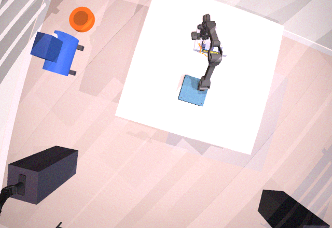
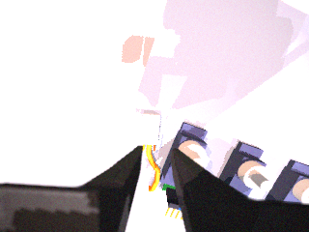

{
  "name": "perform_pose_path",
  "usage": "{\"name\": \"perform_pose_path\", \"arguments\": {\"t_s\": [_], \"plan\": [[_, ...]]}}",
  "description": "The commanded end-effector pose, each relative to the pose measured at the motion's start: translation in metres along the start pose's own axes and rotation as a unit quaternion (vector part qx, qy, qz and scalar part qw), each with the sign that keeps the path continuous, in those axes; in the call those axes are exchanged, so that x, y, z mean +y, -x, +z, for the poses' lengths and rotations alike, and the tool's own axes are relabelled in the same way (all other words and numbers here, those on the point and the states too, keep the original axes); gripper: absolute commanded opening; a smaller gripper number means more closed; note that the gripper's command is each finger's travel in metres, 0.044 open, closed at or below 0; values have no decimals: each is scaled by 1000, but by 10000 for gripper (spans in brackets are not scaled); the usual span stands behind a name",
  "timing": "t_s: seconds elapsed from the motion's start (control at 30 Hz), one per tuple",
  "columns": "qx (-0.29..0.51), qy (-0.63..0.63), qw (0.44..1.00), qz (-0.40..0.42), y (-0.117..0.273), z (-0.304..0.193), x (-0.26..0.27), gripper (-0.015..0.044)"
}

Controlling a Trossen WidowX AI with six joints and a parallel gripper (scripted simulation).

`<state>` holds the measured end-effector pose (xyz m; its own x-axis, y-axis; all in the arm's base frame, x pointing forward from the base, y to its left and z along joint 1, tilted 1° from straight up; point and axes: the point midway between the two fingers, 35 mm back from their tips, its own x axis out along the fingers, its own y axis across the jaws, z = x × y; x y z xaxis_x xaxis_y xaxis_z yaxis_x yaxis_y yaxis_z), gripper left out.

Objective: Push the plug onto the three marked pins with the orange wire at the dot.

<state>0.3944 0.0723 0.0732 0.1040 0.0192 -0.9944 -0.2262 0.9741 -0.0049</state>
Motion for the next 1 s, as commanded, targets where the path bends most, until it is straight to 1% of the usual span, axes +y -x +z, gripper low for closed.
{"name": "perform_pose_path", "arguments": {"t_s": [0.0,0.1,0.3,0.83,0.93,0.97], "plan": [[33,9,999,5,-9,-3,5,115],[33,9,999,5,-10,-3,5,115],[33,9,999,5,-34,-5,6,115],[33,9,999,5,-49,-6,6,115],[33,9,999,5,-49,-6,6,36],[33,9,999,5,-49,-6,6,30]]}}
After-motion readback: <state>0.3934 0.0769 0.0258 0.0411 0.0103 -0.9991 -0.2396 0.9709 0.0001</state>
